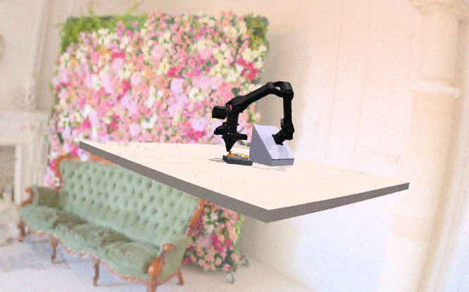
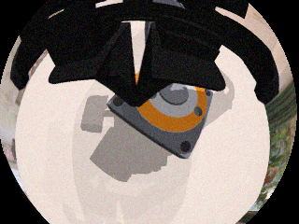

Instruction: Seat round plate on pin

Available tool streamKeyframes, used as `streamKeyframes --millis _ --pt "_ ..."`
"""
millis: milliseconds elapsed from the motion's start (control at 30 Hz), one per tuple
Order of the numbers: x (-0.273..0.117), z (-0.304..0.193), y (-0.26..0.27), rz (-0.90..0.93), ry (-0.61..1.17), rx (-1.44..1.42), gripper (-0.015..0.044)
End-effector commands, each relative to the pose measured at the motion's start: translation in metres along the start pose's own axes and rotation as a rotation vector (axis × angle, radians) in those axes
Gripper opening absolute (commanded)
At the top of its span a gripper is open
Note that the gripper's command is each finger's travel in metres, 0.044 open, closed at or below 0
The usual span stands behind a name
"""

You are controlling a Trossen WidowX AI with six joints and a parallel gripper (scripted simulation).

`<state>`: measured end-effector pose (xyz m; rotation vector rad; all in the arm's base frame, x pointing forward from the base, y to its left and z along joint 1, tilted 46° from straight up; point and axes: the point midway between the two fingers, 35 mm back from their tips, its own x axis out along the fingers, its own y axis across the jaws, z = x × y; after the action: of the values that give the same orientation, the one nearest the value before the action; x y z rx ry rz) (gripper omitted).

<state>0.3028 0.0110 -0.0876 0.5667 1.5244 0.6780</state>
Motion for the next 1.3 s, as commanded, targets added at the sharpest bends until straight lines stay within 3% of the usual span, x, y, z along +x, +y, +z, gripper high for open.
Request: streamKeyframes --millis 0,1267 --pt "0.003 -0.007 -0.002 -0.001 0.012 -0.002 0.0" --pt "0.0 -0.037 -0.006 -0.001 0.013 -0.001 0.0"
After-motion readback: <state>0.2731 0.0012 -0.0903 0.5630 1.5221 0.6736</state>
